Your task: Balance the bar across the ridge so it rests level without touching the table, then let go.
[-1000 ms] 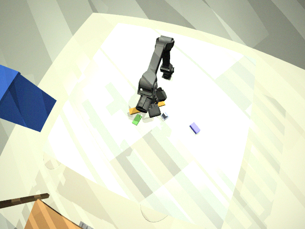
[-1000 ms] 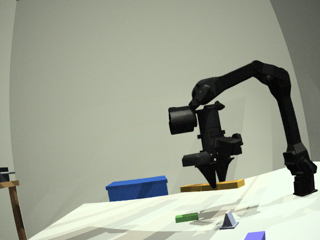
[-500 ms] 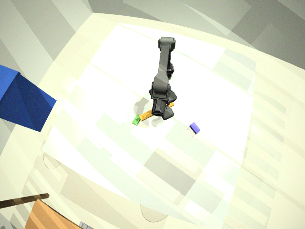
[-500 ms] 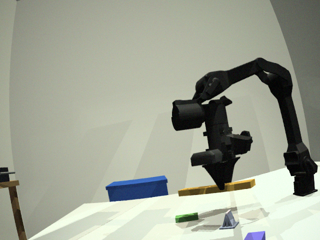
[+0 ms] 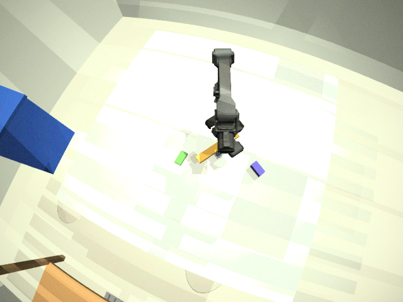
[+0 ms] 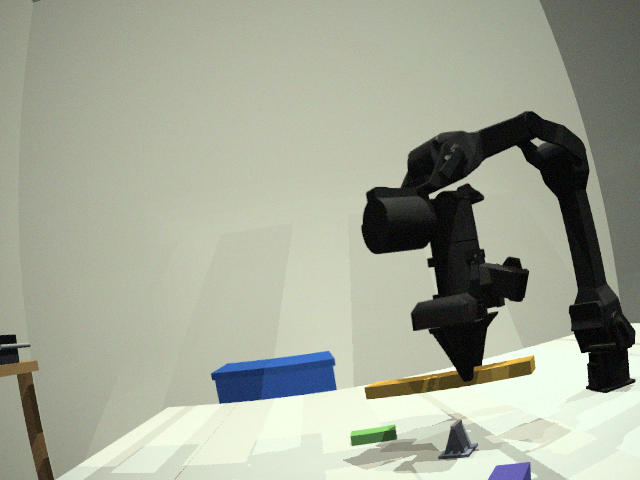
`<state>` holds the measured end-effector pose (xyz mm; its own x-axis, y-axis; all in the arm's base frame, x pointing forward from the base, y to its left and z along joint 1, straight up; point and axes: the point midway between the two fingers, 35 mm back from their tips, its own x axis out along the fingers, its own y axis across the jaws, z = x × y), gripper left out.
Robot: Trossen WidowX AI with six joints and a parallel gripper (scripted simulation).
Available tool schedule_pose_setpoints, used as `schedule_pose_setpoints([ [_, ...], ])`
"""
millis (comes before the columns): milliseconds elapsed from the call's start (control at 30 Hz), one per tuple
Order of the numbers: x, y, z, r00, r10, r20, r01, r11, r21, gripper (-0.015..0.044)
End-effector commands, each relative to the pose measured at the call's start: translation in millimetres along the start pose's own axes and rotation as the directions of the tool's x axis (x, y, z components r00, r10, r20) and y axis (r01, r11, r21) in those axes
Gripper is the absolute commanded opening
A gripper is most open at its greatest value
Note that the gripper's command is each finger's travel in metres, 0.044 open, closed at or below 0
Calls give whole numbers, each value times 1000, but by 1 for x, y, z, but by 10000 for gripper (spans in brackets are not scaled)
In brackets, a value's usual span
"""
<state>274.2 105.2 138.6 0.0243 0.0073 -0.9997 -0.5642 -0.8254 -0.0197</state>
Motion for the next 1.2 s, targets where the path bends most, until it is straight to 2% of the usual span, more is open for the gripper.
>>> schedule_pose_setpoints([
  [0, 4, -1, 1, 1000, -2, 1, 2, 1000, -1, 0],
  [767, 41, 1, 2, 1000, -2, 1, 2, 1000, -7, 0],
  [1167, 42, 1, 2, 1000, -2, 1, 2, 1000, -7, 0],
])
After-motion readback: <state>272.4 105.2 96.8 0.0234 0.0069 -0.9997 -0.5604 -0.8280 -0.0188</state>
